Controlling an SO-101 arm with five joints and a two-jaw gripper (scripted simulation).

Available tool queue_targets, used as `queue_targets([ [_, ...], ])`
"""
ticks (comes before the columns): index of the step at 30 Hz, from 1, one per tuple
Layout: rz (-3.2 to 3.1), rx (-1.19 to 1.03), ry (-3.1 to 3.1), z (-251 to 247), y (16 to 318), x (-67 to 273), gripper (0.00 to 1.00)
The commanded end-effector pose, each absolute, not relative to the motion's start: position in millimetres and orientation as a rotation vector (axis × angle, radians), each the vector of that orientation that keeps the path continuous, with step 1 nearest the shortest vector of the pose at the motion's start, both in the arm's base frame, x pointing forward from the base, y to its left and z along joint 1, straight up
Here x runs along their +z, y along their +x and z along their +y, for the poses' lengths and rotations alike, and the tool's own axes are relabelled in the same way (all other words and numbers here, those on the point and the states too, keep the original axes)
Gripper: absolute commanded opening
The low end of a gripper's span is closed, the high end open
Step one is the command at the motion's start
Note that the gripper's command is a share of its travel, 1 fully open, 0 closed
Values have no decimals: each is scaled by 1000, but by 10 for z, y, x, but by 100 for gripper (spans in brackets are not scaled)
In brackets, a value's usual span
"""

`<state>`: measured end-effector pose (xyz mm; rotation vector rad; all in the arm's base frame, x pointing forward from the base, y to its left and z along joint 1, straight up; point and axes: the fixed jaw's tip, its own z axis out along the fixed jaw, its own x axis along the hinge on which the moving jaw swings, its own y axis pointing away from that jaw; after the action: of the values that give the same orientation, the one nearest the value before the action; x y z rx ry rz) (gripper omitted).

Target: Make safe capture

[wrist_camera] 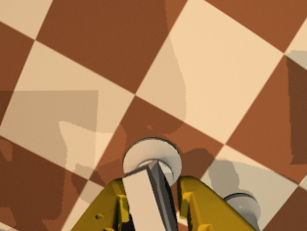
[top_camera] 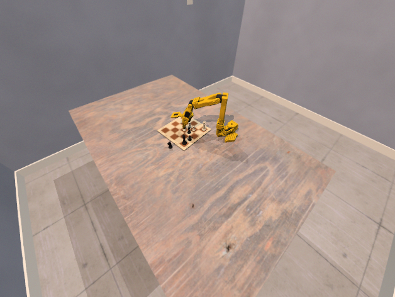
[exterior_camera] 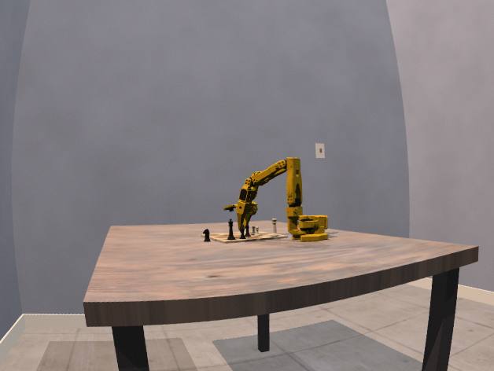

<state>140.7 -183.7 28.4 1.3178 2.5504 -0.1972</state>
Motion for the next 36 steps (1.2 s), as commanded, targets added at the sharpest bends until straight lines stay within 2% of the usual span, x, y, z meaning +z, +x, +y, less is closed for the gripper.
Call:
queue_targets([
  [1,2557,-193,1326,-1843,1385,256,5],
  [10,2557,-193,1326,-1843,1385,256,0],
  [36,2557,-193,1326,-1843,1385,257,0],
])
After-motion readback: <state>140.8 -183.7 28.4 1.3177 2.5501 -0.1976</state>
